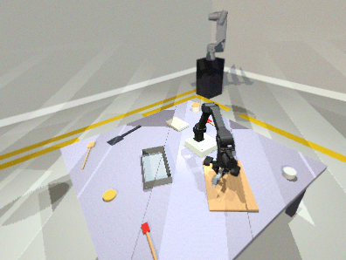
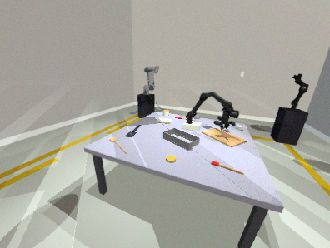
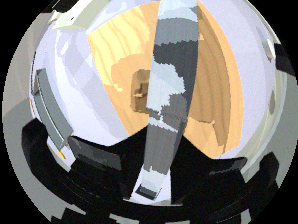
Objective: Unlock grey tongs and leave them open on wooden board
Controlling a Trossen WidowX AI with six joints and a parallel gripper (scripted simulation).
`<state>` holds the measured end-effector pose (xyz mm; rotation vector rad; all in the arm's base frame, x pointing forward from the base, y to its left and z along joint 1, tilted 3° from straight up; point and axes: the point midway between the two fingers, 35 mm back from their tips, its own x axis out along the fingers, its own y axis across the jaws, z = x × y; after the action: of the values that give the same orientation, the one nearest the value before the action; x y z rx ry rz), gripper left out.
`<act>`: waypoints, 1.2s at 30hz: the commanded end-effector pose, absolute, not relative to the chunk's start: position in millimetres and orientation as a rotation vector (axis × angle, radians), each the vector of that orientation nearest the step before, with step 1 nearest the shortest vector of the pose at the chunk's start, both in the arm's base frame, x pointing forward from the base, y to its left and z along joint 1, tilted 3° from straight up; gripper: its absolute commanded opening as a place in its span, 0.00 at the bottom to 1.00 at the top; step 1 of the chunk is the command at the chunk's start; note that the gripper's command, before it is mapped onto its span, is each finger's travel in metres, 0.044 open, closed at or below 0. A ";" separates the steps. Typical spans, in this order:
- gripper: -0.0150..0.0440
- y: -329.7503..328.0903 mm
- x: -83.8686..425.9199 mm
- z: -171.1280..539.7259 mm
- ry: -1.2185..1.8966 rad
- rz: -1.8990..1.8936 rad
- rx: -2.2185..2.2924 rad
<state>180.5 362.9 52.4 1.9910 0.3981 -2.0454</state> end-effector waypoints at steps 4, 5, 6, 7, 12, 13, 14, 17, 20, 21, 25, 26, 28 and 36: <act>0.00 363.4 179.6 42.5 0.397 -2.055 1.991; 0.00 363.4 179.5 40.9 0.397 -2.055 1.991; 0.00 363.4 179.4 39.3 0.397 -2.055 1.991; 0.00 363.4 179.4 37.6 0.397 -2.055 1.991; 0.00 363.3 179.0 29.4 0.397 -2.055 1.991; 0.00 363.2 178.9 27.8 0.397 -2.055 1.991; 0.00 363.2 178.8 26.2 0.397 -2.055 1.991; 0.00 363.1 178.7 23.8 0.397 -2.055 1.991; 0.00 363.1 178.7 23.8 0.397 -2.055 1.991; 0.04 362.0 179.3 22.7 0.391 -2.049 1.984; 0.22 362.0 179.3 22.7 0.391 -2.049 1.984; 0.27 362.0 179.3 22.7 0.391 -2.049 1.984; 0.36 362.0 179.3 22.7 0.391 -2.049 1.984; 0.71 362.0 179.3 22.7 0.391 -2.049 1.984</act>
<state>179.3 361.6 21.2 1.9818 0.3869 -2.0484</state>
